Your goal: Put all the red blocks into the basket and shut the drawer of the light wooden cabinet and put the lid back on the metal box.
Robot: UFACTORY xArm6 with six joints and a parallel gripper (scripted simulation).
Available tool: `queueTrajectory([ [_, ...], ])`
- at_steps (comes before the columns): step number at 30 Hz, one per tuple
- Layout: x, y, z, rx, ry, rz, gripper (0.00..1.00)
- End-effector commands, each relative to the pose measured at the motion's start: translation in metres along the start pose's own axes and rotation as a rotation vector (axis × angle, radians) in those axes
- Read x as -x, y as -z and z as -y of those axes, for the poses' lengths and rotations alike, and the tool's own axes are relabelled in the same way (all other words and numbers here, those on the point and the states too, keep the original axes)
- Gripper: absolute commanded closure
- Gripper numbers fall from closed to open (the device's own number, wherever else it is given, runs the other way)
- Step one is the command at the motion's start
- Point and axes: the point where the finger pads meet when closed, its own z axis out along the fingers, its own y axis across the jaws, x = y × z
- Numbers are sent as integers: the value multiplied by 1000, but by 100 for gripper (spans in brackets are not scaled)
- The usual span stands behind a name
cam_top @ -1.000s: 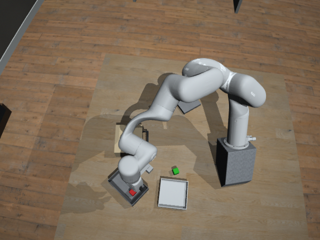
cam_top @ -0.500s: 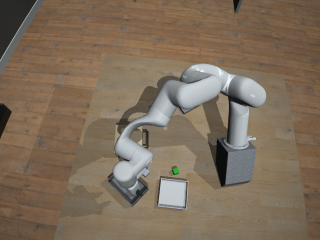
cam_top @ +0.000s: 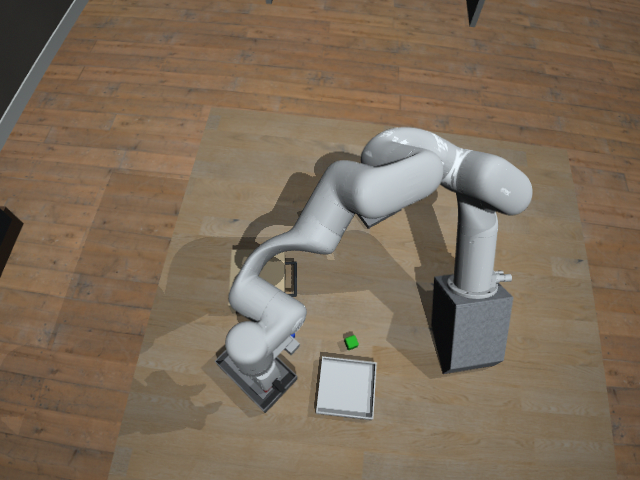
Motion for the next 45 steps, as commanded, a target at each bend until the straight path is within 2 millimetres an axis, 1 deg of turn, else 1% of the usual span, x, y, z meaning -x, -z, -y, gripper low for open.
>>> queueTrajectory([
  [1,1,2,1,-1,-1,5,43],
  [19,1,2,1,-1,-1,5,43],
  [31,1,-10,1,-1,-1,4,43],
  [38,2,-29,1,-1,-1,4,43],
  [45,2,-57,1,-1,-1,4,43],
])
